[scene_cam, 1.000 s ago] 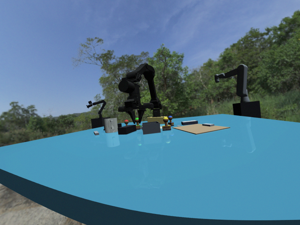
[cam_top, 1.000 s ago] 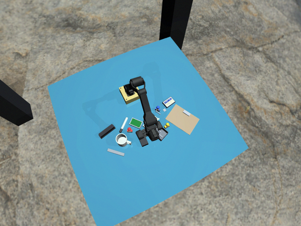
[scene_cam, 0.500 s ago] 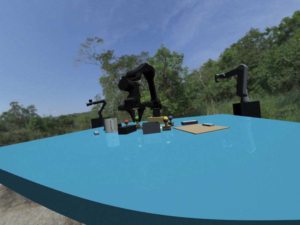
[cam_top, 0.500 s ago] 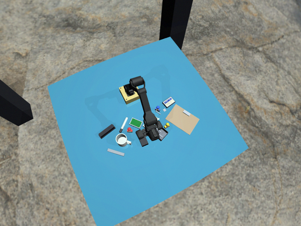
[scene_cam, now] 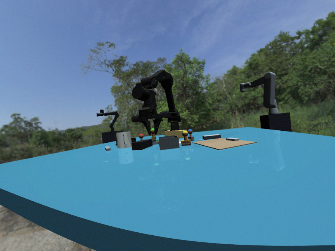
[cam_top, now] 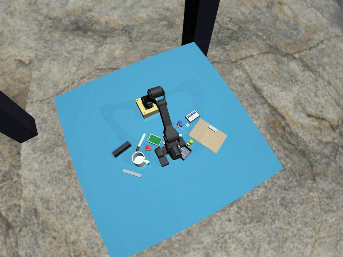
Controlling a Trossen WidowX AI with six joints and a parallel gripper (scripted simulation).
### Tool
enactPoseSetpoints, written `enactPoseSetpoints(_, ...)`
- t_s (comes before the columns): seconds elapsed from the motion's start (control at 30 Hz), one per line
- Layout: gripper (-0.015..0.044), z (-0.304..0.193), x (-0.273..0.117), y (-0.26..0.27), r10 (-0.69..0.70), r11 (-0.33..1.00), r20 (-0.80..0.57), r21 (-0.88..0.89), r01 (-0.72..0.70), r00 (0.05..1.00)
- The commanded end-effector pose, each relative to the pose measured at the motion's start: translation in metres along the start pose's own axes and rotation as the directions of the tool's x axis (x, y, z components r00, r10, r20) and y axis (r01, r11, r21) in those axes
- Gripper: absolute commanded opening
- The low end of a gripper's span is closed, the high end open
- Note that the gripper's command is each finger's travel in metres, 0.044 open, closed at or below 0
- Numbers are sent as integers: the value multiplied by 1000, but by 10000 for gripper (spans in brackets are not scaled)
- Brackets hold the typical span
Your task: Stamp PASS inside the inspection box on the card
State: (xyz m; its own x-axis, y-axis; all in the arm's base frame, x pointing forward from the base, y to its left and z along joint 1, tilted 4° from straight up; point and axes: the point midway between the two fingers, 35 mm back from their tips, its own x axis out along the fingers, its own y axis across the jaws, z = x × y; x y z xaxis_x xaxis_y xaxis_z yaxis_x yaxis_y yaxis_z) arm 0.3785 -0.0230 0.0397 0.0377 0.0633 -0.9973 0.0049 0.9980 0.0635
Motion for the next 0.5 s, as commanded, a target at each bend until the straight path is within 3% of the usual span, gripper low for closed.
enactPoseSetpoints(0.0,0,0,-3,0,-2,1000,-1,-5,2,1000)
enactPoseSetpoints(0.47,0,0,-9,0,-2,1000,0,-5,2,1000)
